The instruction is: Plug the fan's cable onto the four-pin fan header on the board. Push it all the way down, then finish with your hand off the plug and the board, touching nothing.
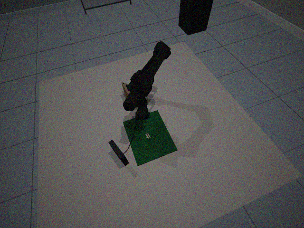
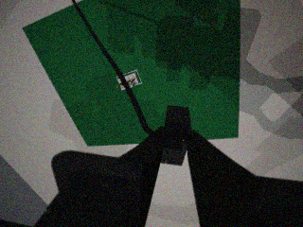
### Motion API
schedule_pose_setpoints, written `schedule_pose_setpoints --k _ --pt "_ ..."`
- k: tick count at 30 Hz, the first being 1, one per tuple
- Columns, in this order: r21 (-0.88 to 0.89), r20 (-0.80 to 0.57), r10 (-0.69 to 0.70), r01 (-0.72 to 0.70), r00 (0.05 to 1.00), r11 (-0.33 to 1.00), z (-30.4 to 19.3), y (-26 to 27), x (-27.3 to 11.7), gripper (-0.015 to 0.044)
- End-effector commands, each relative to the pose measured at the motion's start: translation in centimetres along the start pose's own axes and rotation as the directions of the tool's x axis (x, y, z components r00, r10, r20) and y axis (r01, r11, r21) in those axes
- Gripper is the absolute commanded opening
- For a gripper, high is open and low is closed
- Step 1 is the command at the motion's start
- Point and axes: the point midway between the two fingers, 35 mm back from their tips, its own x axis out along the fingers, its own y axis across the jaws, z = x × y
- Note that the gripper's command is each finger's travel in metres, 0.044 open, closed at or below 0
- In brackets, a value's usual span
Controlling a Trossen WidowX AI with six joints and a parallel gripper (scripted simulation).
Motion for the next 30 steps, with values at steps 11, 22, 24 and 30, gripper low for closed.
schedule_pose_setpoints --k 11,22,24,30 --pt "-0.454 0.062 -0.047 0.070 0.997 0.888 0.3 1.0 0.0 0.0000" --pt "-0.745 0.110 -0.080 0.135 0.991 0.654 0.6 1.8 0.1 0.0000" --pt "-0.783 0.118 -0.085 0.145 0.989 0.604 0.6 1.9 0.1 0.0000" --pt "-0.797 0.121 -0.087 0.149 0.989 0.586 0.6 1.9 0.1 0.0000"
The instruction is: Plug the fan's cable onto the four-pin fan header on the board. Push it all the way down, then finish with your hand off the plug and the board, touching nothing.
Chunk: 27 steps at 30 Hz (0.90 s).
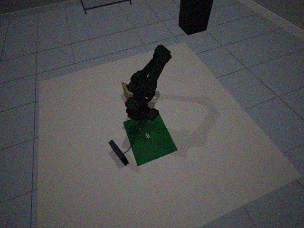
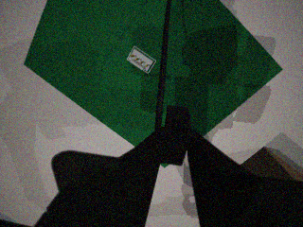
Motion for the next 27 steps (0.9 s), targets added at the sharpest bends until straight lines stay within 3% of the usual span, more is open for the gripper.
schedule_pose_setpoints --k 1,27 --pt "-0.022 0.001 -0.009 0.009 1.000 1.000 0.0 0.0 0.0 0.0000" --pt "0.004 0.280 -0.282 0.292 0.918 0.956 -0.7 -1.5 3.2 0.0000"
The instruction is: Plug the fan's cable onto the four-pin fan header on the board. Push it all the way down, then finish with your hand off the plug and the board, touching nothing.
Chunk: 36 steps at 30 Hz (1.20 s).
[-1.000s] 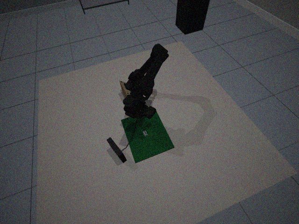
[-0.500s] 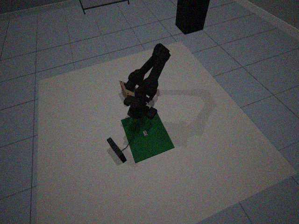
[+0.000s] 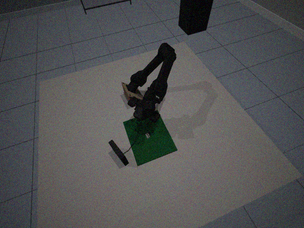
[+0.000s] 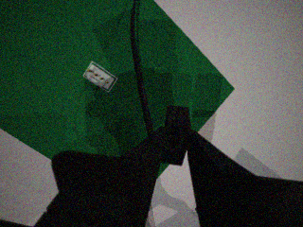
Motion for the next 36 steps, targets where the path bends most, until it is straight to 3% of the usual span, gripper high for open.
schedule_pose_setpoints --k 1,19,36 --pt "0.006 0.052 -0.041 0.040 0.998 0.999 -0.2 -0.2 0.5 0.0000" --pt "0.047 0.334 -0.144 0.136 0.932 0.990 -0.5 -0.2 1.5 0.0000" --pt "0.096 0.590 -0.138 0.100 0.795 0.990 -0.8 0.2 1.4 0.0000"
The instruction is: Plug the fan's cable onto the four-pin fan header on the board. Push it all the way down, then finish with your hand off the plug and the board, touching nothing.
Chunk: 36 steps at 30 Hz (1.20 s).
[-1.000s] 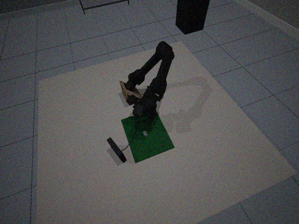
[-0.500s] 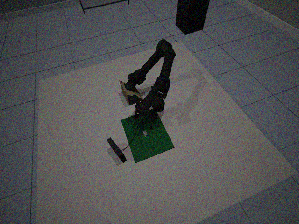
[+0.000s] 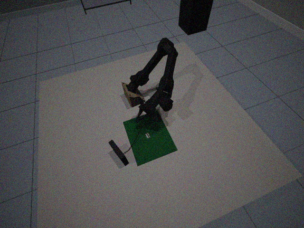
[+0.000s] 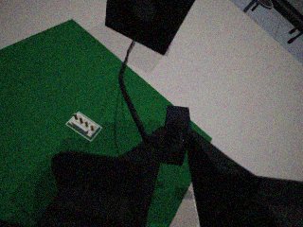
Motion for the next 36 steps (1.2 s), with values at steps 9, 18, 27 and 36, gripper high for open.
schedule_pose_setpoints --k 9,18,27,36 --pt "0.064 0.196 0.039 -0.052 0.980 0.997 -0.2 0.2 -0.6 0.0000" --pt "0.112 0.334 0.089 -0.133 0.938 0.985 -0.3 0.4 -1.4 0.0000" --pt "0.157 0.459 0.146 -0.241 0.876 0.958 -0.4 0.5 -2.4 0.0000" --pt "0.179 0.525 0.181 -0.316 0.831 0.931 -0.5 0.5 -3.1 0.0000"
